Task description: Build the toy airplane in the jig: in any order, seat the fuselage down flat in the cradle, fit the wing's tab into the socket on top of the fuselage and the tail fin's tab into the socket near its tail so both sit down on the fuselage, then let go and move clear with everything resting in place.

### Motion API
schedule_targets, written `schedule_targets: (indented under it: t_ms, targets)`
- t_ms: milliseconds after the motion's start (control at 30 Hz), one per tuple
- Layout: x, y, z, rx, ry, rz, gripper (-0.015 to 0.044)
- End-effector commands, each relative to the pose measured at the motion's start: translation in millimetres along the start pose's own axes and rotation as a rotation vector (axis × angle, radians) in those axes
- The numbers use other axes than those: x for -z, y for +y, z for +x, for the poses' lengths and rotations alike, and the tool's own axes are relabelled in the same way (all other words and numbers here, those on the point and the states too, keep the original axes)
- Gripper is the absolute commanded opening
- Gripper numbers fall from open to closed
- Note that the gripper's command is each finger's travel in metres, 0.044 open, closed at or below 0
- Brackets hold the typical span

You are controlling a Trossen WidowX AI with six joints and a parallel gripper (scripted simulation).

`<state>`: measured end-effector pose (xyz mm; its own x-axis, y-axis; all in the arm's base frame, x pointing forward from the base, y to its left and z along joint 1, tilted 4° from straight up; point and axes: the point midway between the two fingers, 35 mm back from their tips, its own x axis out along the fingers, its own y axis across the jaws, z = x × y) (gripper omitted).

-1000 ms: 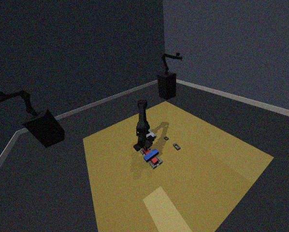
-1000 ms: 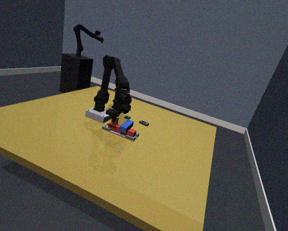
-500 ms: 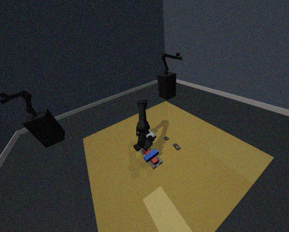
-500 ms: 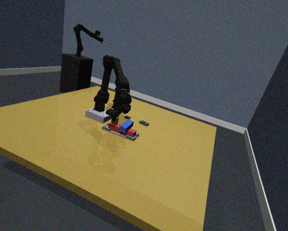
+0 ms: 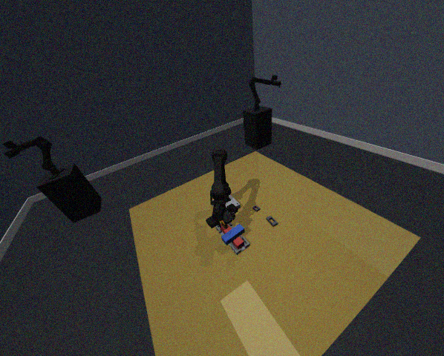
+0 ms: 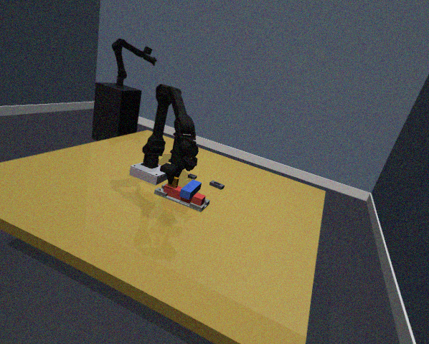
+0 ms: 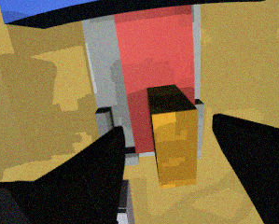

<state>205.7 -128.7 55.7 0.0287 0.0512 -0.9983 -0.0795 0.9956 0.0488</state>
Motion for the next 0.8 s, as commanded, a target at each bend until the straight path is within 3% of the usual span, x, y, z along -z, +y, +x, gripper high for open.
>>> schedule_targets:
  t_ms: [0, 200, 767]
  targets:
    - [-2.5, -2.3, -17.4, 0.002, -0.003, 0.002, 0.026]
    - [-0.8, -1.4, -87.3, -0.006, 0.001, 0.005, 0.026]
    - [-2.5, -3.6, -89.3, -0.006, 0.001, 0.005, 0.026]
